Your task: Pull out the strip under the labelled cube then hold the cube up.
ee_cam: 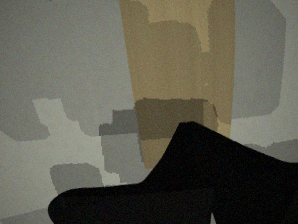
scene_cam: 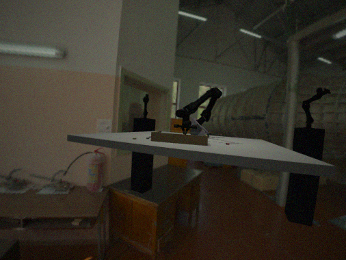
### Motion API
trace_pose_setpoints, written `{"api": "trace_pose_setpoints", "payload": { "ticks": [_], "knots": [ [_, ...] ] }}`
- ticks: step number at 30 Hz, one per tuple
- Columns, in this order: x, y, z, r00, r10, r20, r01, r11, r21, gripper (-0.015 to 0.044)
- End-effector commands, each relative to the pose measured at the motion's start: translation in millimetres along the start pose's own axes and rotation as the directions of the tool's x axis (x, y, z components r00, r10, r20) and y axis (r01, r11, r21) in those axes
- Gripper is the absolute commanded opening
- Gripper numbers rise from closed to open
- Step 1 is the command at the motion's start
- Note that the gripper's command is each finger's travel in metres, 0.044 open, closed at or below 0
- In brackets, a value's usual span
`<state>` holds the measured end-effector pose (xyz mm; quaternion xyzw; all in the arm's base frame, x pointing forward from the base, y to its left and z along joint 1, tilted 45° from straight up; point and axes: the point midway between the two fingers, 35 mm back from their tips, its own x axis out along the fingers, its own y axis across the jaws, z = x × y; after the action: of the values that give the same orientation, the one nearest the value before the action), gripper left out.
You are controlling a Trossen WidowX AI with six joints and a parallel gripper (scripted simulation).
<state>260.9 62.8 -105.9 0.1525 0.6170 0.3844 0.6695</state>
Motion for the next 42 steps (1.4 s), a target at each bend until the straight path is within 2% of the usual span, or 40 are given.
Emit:
{"api": "trace_pose_setpoints", "payload": {
  "ticks": [1, 42],
  "knots": [
    [4, 2, -14, 1.0, 0.003, -0.025, -0.003, 1.0, 0.006, 0.0],
    [3, 4, -66, 1.0, 0.002, -0.027, -0.002, 1.0, 0.007, 0.0]
  ]
}}
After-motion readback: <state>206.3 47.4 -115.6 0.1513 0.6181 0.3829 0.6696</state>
